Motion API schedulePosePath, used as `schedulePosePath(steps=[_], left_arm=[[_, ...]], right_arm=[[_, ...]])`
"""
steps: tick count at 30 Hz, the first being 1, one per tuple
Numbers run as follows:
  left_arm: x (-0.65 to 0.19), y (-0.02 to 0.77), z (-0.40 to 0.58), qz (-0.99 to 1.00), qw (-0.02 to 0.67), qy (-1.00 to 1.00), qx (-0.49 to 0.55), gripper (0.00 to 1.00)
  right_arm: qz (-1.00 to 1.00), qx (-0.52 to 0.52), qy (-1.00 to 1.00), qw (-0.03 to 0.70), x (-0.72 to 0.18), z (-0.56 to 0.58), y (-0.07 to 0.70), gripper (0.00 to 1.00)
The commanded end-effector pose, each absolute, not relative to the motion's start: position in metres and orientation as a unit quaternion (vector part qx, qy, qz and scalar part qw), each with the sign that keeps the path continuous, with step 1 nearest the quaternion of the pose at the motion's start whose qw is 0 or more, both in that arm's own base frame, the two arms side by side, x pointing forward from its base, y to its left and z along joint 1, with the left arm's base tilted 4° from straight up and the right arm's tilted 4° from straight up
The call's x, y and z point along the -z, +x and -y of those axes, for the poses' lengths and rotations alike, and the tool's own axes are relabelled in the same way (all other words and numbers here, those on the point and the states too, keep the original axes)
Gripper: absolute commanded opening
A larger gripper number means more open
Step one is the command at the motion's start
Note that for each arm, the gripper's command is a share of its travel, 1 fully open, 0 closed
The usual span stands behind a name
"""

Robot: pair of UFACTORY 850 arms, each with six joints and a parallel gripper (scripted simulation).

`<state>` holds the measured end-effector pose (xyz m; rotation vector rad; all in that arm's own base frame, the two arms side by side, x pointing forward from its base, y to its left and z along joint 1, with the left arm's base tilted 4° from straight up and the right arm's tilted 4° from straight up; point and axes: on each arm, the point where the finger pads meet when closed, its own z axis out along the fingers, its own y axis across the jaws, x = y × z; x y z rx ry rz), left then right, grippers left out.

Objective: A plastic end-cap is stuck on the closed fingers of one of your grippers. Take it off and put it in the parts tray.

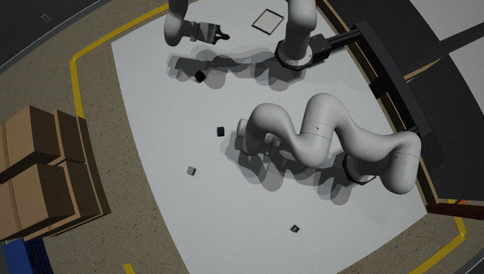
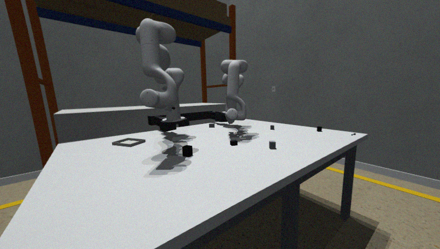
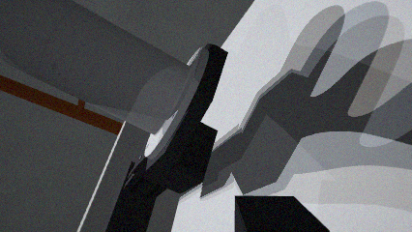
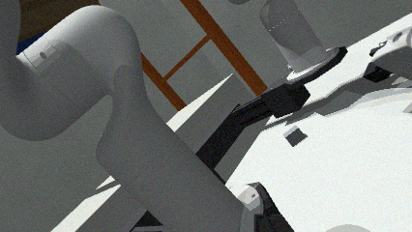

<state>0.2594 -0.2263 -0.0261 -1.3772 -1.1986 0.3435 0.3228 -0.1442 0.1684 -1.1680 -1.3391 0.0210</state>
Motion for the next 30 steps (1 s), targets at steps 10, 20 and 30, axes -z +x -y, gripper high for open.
schedulePosePath(steps=[10,20,30], left_arm=[[0.0256,0.2599,0.2268,0.517,0.598,-0.594,-0.148,0.01],[0.0256,0.2599,0.2268,0.517,0.598,-0.594,-0.148,0.01],[0.0256,0.2599,0.2268,0.517,0.598,-0.594,-0.148,0.01]], right_arm=[[0.585,-0.009,-0.51,0.63,-0.1689,0.1444,0.3232,0.01],[0.585,-0.009,-0.51,0.63,-0.1689,0.1444,0.3232,0.6],[0.585,-0.009,-0.51,0.63,-0.1689,0.1444,0.3232,0.6]])
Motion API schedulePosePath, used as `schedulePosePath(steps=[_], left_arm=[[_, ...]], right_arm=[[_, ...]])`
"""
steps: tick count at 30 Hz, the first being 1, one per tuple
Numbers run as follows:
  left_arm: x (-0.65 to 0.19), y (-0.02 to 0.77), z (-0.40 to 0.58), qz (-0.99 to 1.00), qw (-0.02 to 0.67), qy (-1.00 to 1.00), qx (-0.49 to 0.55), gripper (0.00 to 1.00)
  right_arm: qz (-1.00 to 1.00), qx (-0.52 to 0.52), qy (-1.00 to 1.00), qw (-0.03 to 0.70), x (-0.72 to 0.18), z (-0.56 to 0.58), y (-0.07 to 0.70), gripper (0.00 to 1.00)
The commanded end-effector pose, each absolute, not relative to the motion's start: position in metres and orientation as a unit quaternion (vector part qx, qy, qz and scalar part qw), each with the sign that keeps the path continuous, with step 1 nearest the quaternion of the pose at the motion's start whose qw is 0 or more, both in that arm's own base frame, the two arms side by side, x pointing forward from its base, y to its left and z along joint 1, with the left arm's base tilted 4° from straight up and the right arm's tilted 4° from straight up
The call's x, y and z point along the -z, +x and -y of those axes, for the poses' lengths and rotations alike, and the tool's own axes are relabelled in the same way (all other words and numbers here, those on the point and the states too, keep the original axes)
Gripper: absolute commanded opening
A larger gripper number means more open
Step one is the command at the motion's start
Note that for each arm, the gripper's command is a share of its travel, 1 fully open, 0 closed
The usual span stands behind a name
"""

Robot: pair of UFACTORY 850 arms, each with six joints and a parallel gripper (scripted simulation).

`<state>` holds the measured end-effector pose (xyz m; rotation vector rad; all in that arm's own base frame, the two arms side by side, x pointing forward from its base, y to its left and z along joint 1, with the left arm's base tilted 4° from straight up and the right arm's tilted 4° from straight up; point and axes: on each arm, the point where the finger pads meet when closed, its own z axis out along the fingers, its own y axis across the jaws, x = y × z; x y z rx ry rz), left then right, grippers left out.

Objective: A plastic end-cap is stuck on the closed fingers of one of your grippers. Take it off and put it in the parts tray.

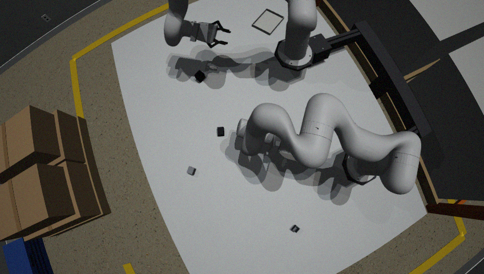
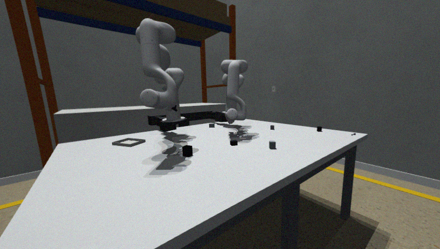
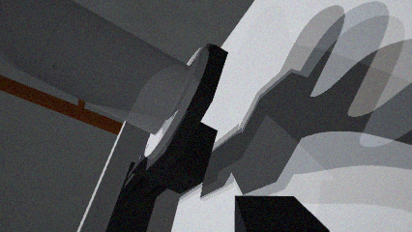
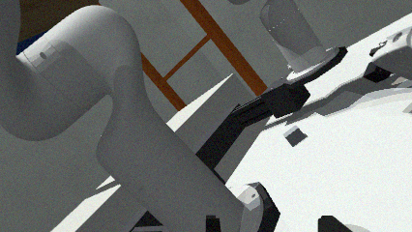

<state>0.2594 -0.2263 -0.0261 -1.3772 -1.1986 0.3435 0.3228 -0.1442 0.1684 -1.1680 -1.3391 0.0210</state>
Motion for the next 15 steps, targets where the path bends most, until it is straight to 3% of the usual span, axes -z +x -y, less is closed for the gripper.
schedulePosePath(steps=[1,5,14,15], left_arm=[[0.026,0.26,0.227,0.517,0.598,-0.594,-0.148,0.01],[0.026,0.26,0.227,0.517,0.598,-0.594,-0.148,0.01],[0.014,0.263,0.244,0.501,0.501,-0.684,-0.174,0.0],[0.017,0.26,0.241,0.504,0.514,-0.673,-0.173,0.0]], right_arm=[[0.585,-0.009,-0.51,0.63,-0.169,0.144,0.323,0.6],[0.585,-0.009,-0.51,0.63,-0.169,0.144,0.323,0.6],[0.572,-0.092,-0.585,0.568,-0.164,0.137,0.343,0.6],[0.573,-0.082,-0.576,0.577,-0.164,0.139,0.339,0.6]])
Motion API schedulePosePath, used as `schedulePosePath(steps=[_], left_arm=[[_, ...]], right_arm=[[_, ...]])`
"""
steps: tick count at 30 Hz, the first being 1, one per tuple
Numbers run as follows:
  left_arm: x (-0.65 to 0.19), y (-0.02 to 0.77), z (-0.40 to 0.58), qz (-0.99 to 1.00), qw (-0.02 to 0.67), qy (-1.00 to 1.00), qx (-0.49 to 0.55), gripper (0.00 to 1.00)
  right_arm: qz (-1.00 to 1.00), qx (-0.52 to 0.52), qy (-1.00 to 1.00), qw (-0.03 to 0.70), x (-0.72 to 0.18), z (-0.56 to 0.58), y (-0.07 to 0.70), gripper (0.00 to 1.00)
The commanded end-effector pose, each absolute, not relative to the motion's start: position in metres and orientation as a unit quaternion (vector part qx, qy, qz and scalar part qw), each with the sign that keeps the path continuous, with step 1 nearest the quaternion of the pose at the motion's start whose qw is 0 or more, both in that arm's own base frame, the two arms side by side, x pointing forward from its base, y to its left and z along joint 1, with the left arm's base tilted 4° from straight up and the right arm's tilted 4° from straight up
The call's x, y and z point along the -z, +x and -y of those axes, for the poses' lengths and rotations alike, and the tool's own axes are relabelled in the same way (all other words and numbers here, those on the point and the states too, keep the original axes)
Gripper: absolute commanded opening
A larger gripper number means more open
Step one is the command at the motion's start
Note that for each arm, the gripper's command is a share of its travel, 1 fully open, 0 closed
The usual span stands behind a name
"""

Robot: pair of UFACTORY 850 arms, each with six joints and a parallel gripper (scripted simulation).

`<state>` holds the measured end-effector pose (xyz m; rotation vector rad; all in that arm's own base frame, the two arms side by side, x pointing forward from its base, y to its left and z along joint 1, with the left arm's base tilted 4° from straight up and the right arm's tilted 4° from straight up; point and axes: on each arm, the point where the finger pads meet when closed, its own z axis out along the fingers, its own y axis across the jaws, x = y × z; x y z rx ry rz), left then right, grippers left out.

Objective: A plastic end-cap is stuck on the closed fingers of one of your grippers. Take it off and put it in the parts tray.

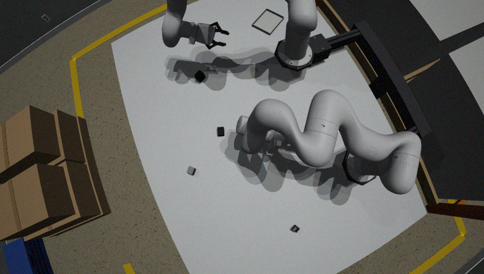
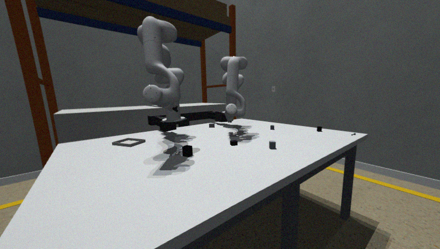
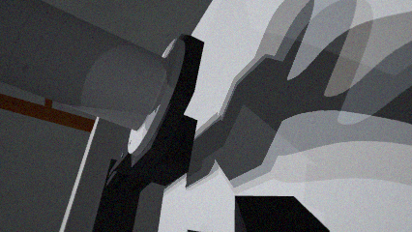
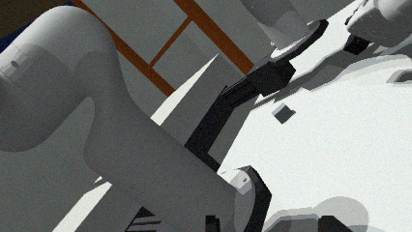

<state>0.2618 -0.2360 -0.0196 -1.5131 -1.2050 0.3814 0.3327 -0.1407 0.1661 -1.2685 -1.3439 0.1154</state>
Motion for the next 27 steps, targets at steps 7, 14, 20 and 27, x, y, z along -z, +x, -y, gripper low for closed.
schedulePosePath(steps=[7,14,20,27], left_arm=[[0.012,0.263,0.247,0.499,0.485,-0.696,-0.178,0.0],[0.002,0.268,0.26,0.474,0.409,-0.757,-0.183,0.0],[-0.002,0.27,0.265,0.466,0.383,-0.776,-0.184,0.0],[-0.007,0.273,0.271,0.451,0.349,-0.801,-0.181,0.0]], right_arm=[[0.569,-0.1,-0.594,0.56,-0.163,0.137,0.345,0.6],[0.551,-0.148,-0.648,0.505,-0.161,0.131,0.361,0.6],[0.545,-0.16,-0.663,0.488,-0.161,0.13,0.367,0.6],[0.532,-0.177,-0.687,0.461,-0.16,0.127,0.374,0.6]])
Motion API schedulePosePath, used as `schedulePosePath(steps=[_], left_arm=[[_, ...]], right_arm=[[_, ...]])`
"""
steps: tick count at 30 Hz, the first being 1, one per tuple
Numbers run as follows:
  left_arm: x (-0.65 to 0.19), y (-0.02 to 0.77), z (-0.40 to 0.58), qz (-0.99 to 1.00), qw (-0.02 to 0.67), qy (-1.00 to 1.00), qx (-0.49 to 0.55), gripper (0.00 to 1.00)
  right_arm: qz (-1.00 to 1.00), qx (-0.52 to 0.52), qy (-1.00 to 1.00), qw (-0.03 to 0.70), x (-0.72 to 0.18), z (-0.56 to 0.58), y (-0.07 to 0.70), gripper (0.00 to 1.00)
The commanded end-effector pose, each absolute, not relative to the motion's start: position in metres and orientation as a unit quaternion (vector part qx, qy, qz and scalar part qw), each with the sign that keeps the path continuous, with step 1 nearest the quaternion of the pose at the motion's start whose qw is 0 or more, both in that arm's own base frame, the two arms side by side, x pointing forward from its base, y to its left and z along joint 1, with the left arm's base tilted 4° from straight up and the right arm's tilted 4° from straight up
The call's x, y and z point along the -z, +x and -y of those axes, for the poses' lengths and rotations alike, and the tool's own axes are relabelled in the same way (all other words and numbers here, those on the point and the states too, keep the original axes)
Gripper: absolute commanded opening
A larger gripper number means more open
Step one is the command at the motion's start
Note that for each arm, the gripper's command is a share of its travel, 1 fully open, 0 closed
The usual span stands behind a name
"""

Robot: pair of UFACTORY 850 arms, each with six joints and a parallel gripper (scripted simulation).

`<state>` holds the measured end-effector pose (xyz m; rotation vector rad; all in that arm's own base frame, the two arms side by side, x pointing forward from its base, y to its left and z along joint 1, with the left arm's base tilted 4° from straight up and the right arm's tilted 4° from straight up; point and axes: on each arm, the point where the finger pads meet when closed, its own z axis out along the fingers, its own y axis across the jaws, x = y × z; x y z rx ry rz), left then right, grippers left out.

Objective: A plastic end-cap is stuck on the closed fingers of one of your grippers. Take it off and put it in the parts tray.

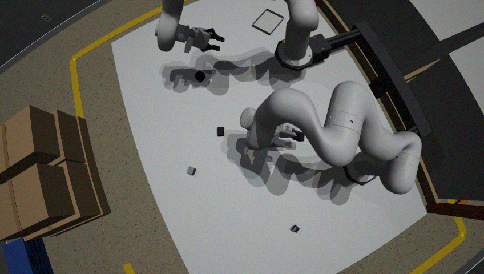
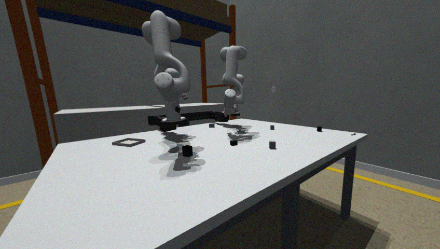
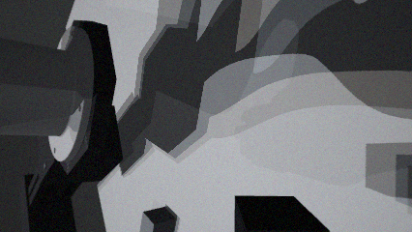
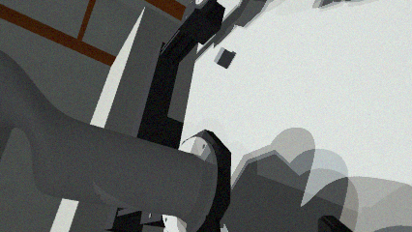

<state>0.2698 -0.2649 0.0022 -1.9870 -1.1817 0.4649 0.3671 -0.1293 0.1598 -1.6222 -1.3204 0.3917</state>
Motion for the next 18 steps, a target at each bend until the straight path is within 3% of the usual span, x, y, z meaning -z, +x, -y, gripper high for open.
schedulePosePath(steps=[1,6,18], left_arm=[[-0.01,0.275,0.274,0.444,0.332,-0.813,-0.179,0.0],[-0.02,0.279,0.284,0.415,0.275,-0.851,-0.17,0.0],[-0.031,0.284,0.293,0.384,0.219,-0.883,-0.156,0.0]], right_arm=[[0.528,-0.182,-0.697,0.449,-0.16,0.126,0.378,0.6],[0.505,-0.203,-0.735,0.404,-0.159,0.122,0.392,0.6],[0.482,-0.217,-0.769,0.361,-0.16,0.117,0.406,0.6]])
